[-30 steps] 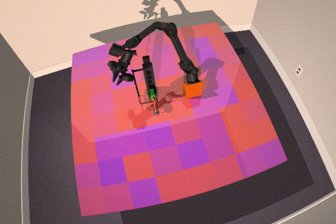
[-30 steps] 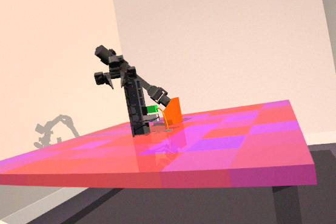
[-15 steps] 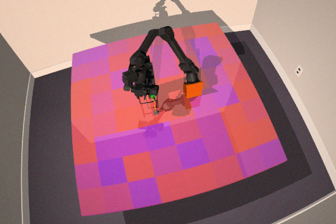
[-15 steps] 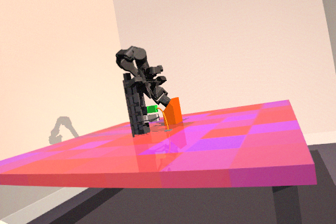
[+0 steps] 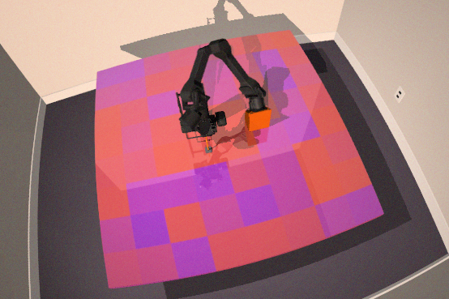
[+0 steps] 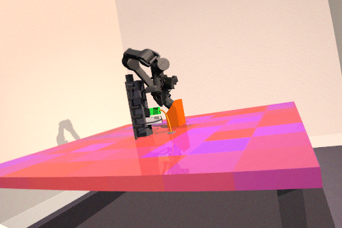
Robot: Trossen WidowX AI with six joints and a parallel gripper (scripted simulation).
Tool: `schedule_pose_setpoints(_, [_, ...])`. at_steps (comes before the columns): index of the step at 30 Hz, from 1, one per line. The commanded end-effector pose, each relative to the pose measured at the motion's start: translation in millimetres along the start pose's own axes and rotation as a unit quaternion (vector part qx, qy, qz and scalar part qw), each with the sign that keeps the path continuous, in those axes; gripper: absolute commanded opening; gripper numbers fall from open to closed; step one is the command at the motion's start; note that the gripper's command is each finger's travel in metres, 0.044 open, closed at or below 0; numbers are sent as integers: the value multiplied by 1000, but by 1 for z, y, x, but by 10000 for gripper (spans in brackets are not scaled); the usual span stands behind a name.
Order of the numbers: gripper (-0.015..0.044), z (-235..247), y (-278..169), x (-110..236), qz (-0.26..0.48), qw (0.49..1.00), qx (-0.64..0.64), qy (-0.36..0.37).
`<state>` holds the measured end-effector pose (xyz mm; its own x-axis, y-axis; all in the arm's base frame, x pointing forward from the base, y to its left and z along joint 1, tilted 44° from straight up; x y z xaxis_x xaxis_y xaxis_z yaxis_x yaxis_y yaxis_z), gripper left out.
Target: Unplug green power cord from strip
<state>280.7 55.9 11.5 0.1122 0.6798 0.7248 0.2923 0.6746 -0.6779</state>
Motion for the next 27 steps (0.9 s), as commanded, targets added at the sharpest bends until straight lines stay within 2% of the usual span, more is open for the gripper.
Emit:
schedule_pose_setpoints(1, [160,-1,-5,0,2,1000,3,-1])
schedule_pose_setpoints(27, [160,-4,-40,-1,3,1000,3,0])
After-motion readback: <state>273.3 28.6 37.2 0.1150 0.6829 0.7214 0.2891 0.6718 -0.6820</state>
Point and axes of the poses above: the point midway between the two fingers, 35 mm back from their tips, its own x axis back along the fingers, its own z axis across the jaws, y = z × x, the point moved 2 cm from there along x, back along the fingers, and after that the axes turned 6 degrees about -x, right-handed, at the moved point
